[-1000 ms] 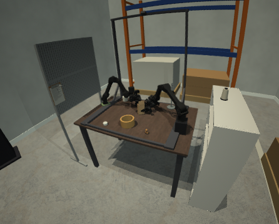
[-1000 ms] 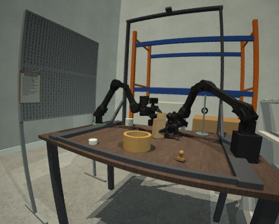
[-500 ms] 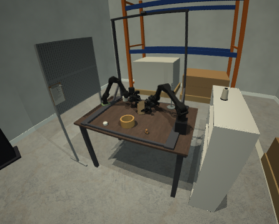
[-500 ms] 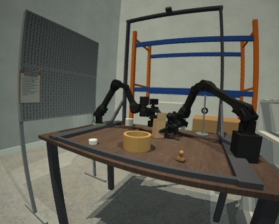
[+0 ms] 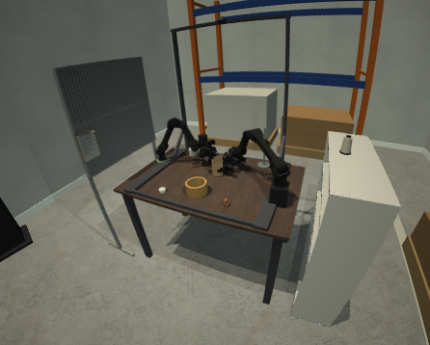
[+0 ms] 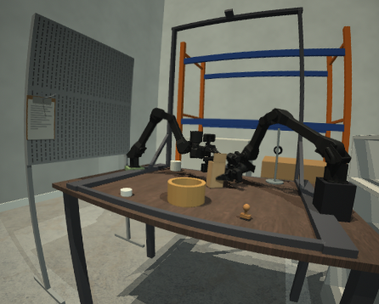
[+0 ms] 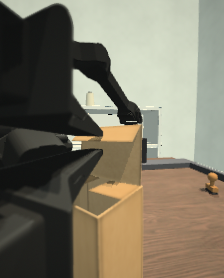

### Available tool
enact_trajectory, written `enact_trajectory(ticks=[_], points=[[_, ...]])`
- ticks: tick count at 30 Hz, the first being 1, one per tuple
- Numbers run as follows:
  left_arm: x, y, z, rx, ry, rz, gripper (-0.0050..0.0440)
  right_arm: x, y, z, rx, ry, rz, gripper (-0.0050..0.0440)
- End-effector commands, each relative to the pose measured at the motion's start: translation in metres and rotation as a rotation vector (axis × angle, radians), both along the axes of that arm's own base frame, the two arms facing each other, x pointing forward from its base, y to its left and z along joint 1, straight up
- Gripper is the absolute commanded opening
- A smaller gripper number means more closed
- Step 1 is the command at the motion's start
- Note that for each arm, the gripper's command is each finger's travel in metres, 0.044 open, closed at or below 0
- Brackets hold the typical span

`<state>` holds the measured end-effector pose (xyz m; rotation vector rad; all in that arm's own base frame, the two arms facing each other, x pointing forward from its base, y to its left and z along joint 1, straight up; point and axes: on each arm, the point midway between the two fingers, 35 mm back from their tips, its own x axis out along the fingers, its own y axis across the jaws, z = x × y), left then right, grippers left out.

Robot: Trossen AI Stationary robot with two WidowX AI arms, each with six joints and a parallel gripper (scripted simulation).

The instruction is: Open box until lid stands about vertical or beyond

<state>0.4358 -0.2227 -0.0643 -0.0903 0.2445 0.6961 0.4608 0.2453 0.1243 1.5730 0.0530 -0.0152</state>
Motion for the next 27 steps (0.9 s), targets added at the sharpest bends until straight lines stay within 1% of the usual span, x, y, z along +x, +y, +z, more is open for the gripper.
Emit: enact_trajectory(ticks=[1, 17, 20, 24, 27], points=[[0.005, -0.005, 0.013, -0.028, -0.020, -0.004, 0.0225, 0.002, 0.001, 0.014, 0.017, -0.025, 0.002, 0.0050], [0.005, -0.005, 0.013, -0.028, -0.020, -0.004, 0.0225, 0.005, 0.000, 0.015, 0.017, -0.026, 0.002, 0.0050], [0.005, -0.005, 0.013, -0.028, -0.020, -0.004, 0.0225, -0.007, 0.001, 0.023, 0.018, -0.025, 0.001, 0.0050], [0.005, -0.005, 0.013, -0.028, -0.020, -0.004, 0.0225, -0.038, -0.001, 0.041, 0.020, -0.023, 0.000, 0.0050], [0.005, -0.005, 0.013, -0.028, -0.020, -0.004, 0.0225, -0.044, -0.002, 0.044, 0.020, -0.023, 0.000, 0.0050]])
